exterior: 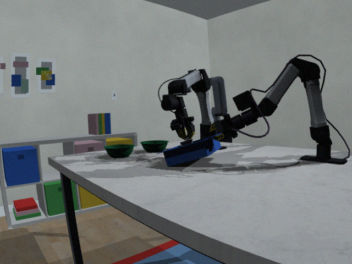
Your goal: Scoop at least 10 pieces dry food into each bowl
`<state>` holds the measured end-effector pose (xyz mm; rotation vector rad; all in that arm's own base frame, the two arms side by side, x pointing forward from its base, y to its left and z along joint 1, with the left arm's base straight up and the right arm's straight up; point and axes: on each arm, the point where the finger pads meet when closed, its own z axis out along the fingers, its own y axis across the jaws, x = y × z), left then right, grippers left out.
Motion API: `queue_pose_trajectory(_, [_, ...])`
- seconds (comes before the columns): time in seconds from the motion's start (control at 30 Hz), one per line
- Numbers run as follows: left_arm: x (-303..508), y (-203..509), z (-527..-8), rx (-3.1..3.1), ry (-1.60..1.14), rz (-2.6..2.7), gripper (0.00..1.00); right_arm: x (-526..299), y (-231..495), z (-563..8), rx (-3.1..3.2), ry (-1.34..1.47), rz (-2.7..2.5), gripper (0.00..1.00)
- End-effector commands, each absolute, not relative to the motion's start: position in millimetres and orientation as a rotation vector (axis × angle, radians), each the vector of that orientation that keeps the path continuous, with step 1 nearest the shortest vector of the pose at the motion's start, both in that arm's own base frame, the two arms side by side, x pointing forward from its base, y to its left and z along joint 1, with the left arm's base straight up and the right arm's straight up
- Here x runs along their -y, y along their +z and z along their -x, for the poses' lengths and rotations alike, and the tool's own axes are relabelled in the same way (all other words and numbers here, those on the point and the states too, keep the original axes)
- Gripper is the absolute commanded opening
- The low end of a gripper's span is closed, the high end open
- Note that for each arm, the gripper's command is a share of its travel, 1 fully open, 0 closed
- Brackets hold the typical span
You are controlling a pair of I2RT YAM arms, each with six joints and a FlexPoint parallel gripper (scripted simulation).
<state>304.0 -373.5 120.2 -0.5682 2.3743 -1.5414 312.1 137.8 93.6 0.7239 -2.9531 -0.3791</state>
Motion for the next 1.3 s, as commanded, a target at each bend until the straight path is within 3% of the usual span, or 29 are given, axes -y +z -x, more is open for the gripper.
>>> queue_pose_trajectory(0.0, [385,132,-309,-2.355,-1.565,0.556,0.28,-138,97,-314,2.937,-0.425,-0.703,0.00])
queue_pose_trajectory(0.67, [398,152,-313,-2.321,-1.612,0.526,0.28,-125,96,-323,2.920,-0.490,-0.714,0.00])
queue_pose_trajectory(0.7, [396,161,-316,-2.295,-1.626,0.518,0.00,-123,100,-324,2.948,-0.480,-0.717,0.00])
queue_pose_trajectory(1.27, [397,161,-317,-2.293,-1.623,0.508,0.00,-122,90,-318,2.917,-0.460,-0.698,0.00])
